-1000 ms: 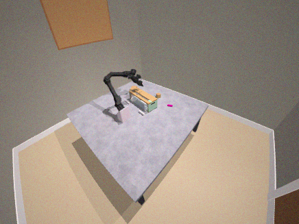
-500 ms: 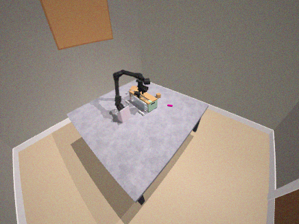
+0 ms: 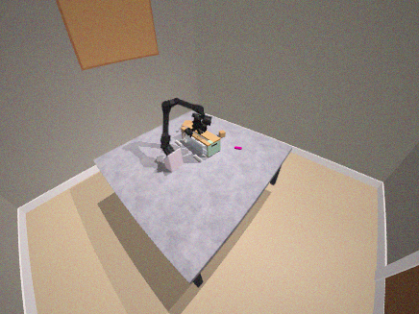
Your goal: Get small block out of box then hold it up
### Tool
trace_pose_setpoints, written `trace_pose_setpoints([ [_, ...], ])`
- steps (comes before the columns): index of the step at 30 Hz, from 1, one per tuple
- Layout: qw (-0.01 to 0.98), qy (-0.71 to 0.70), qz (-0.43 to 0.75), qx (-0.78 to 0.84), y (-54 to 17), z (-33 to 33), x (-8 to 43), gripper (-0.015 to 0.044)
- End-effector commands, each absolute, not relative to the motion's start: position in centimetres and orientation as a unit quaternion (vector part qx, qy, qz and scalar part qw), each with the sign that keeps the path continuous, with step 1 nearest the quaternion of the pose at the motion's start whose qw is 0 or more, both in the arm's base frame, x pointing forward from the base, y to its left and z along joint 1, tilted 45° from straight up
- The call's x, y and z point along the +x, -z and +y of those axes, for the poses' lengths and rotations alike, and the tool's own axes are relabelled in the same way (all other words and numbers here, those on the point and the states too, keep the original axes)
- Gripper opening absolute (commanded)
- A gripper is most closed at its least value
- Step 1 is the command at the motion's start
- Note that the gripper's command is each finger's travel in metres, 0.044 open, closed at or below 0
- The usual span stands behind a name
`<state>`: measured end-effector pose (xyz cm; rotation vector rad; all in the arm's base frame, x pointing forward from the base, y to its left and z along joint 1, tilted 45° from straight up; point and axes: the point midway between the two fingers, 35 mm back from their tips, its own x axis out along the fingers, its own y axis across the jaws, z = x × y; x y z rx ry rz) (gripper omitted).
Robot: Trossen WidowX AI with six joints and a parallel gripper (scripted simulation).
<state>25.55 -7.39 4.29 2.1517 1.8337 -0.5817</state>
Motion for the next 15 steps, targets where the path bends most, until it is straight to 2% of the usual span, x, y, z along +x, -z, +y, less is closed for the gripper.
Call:
trace_pose_setpoints([
  [1,0.120,0.201,0.629,0.742,-4.2,-7.2,25.6,0.0400],
  [15,0.121,0.202,0.628,0.742,-2.5,-5.7,26.2,0.0400],
])
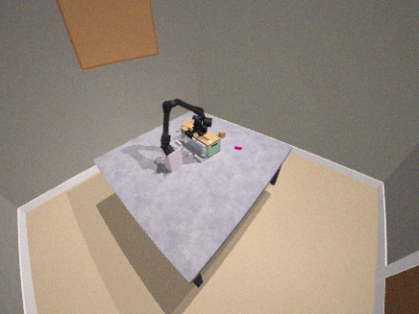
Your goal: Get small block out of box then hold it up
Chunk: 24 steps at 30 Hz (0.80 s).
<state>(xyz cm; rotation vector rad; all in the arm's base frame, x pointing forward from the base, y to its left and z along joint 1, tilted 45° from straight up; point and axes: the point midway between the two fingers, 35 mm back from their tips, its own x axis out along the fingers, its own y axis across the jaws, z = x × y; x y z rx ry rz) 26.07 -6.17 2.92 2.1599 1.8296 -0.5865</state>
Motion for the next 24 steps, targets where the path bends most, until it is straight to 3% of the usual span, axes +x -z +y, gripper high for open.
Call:
trace_pose_setpoints([
  [1,0.121,0.202,0.628,0.742,-2.4,-5.6,26.2,0.0400],
  [24,0.121,0.200,0.628,0.742,0.1,-2.8,26.8,0.0400],
])
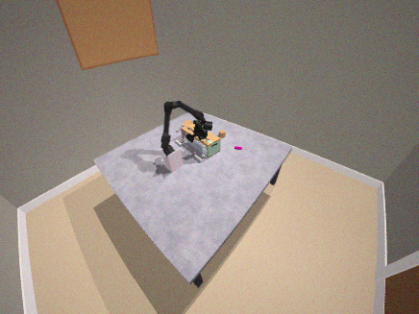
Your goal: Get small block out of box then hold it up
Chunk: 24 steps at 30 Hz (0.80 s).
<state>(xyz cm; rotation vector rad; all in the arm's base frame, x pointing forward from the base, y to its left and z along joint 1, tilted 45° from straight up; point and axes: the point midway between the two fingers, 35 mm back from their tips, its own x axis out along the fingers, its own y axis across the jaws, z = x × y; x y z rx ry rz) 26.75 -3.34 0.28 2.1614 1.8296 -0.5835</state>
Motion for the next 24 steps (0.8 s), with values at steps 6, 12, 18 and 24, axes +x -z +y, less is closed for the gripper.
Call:
trace_pose_setpoints([
  [6,0.120,0.199,0.629,0.742,0.6,-2.1,26.8,0.0400],
  [12,0.124,0.199,0.628,0.742,0.6,-2.2,26.9,0.0400],
  [18,0.123,0.199,0.629,0.742,0.0,-1.5,27.0,0.0400],
  [24,0.123,0.199,0.629,0.742,-0.7,-0.8,27.2,0.0400],
])
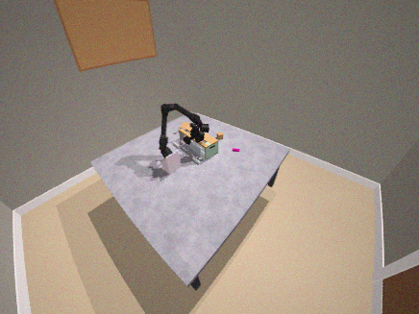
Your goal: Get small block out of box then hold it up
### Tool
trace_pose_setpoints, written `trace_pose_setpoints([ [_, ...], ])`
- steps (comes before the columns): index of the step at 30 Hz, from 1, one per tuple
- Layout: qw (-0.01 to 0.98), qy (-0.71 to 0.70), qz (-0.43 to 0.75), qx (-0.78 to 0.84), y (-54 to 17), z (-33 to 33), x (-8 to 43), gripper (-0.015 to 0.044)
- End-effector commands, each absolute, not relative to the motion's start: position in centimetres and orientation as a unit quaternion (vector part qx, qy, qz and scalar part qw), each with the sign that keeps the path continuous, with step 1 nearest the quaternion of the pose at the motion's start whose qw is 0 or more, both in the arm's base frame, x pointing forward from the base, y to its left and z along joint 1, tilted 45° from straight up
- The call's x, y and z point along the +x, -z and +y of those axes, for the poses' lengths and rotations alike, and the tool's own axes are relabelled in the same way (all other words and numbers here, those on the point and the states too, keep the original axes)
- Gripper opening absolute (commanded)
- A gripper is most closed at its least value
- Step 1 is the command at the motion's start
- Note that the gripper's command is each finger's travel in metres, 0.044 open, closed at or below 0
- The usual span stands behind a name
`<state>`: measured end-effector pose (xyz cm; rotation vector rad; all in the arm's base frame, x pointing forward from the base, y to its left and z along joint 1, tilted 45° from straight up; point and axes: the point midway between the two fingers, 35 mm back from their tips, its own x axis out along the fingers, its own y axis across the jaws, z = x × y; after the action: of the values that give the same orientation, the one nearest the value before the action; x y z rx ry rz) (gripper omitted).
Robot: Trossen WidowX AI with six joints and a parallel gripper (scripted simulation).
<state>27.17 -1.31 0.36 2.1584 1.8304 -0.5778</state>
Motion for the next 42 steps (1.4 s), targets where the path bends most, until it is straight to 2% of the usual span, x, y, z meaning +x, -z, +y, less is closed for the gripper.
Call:
trace_pose_setpoints([
  [1,0.123,0.199,0.629,0.742,-0.8,-0.7,27.2,0.0400],
  [42,0.122,0.198,0.629,0.742,-3.8,2.3,27.9,0.0400],
])
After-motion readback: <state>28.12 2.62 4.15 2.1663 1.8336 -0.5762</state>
